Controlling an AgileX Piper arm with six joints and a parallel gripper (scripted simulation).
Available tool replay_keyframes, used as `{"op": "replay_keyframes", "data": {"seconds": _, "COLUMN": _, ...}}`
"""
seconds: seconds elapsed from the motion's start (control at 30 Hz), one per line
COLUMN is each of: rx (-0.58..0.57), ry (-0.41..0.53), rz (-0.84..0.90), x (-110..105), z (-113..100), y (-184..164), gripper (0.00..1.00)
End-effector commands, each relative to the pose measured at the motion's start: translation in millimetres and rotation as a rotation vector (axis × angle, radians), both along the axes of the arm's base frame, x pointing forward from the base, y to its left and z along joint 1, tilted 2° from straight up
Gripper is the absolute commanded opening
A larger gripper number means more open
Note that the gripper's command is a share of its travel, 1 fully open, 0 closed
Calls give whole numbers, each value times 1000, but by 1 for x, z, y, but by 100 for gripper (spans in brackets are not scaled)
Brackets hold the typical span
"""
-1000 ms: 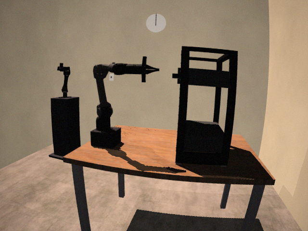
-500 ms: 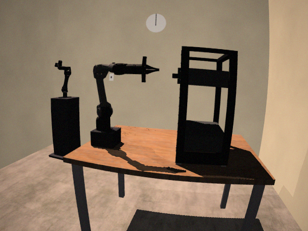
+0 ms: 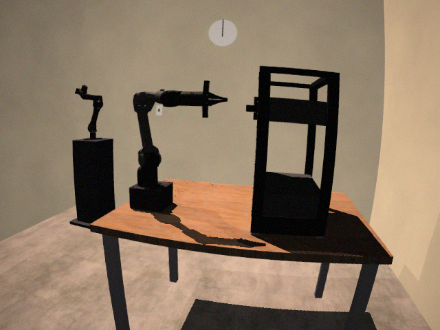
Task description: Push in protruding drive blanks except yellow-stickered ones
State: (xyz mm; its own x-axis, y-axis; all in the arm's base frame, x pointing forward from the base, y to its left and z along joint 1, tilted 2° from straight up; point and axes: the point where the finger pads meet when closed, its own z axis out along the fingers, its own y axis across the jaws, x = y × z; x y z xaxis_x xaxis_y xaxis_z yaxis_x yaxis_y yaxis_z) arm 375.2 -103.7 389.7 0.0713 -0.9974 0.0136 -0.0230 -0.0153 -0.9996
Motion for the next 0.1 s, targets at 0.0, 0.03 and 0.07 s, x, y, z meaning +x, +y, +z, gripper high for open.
{"op": "replay_keyframes", "data": {"seconds": 0.0, "rx": 0, "ry": 0, "rz": 1, "x": -1, "z": 0, "y": 1, "gripper": 0}}
{"op": "replay_keyframes", "data": {"seconds": 0.03, "rx": 0, "ry": 0, "rz": 1, "x": -1, "z": 0, "y": 1, "gripper": 0}}
{"op": "replay_keyframes", "data": {"seconds": 0.07, "rx": 0, "ry": 0, "rz": 1, "x": -1, "z": 0, "y": 1, "gripper": 0}}
